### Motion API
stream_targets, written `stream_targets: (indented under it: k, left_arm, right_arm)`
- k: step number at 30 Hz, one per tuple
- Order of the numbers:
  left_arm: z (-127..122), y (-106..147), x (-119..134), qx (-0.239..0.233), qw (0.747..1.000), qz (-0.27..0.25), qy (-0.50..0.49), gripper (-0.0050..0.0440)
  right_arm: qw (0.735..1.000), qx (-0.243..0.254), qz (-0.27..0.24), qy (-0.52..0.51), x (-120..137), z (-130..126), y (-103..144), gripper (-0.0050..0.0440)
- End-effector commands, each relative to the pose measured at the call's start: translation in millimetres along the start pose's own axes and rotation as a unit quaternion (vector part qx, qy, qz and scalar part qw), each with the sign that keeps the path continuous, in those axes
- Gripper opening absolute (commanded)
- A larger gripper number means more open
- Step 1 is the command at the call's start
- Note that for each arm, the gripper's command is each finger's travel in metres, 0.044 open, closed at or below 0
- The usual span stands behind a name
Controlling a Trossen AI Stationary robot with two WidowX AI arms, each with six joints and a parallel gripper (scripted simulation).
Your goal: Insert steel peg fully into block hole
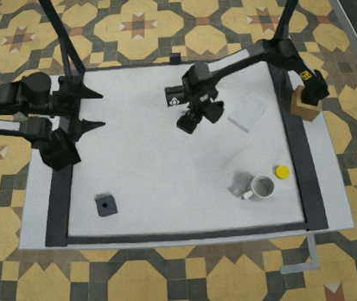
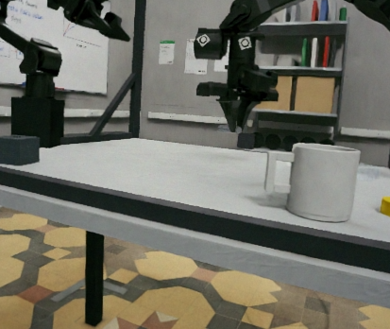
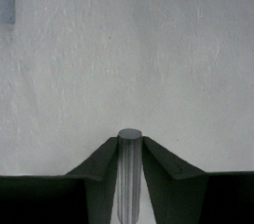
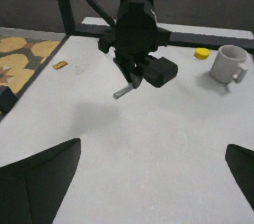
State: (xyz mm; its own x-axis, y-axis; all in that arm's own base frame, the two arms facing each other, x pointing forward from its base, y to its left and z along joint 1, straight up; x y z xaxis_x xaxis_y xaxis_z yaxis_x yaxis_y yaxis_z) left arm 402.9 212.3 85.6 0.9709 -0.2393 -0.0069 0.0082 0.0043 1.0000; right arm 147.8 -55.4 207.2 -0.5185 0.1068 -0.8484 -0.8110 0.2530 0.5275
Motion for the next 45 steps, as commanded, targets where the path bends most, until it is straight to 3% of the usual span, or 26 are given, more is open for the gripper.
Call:
stream_targets:
  k: [1,8,19,28,34,36,45]
  left_arm:
    - [-14.9,14.3,12.4,0.006,1.000,0.007,0.000,-0.0050]
    - [-27.4,22.3,24.3,0.015,1.000,0.017,0.001,-0.0050]
    - [-27.1,24.9,24.6,0.016,1.000,0.021,0.004,-0.0050]
    - [-25.6,31.5,17.8,0.033,0.997,0.068,0.028,-0.0050]
    - [-16.5,28.5,1.9,0.039,0.990,0.117,0.067,-0.0050]
    - [-16.5,28.5,1.9,0.039,0.990,0.117,0.067,-0.0050]
    - [-0.2,15.9,-20.8,0.047,0.974,0.183,0.125,-0.0050]
  right_arm:
    - [1.000,0.000,-0.004,0.001,-2.4,-0.2,1.8,0.0440]
    - [1.000,0.000,-0.004,0.001,-2.4,-0.2,1.8,0.0440]
    - [1.000,0.000,-0.004,0.001,-2.4,-0.2,1.8,0.0440]
    - [1.000,-0.002,0.022,0.001,-23.4,-1.6,0.0,0.0224]
    - [0.996,-0.008,0.088,-0.001,-61.5,-4.6,-19.0,0.0220]
    - [0.996,-0.008,0.088,-0.001,-61.5,-4.6,-19.0,0.0220]
    - [0.984,-0.016,0.178,0.004,-104.8,-6.6,-69.2,0.0220]
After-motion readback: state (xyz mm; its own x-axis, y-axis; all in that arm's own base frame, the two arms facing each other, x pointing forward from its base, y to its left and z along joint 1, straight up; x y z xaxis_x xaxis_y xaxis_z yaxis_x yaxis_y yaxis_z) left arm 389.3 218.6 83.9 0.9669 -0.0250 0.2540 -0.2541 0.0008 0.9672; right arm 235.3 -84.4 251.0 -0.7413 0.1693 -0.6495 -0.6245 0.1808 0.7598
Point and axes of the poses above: on each arm, the point midway between the two fingers, 35 mm back from their tips, its own y axis back along the fingers, its own z axis across the jaws, x = y × z, the point moved 6 cm from there along y, back along the fingers, and after that the axes turned 3 degrees about y, right-handed, at the moved point
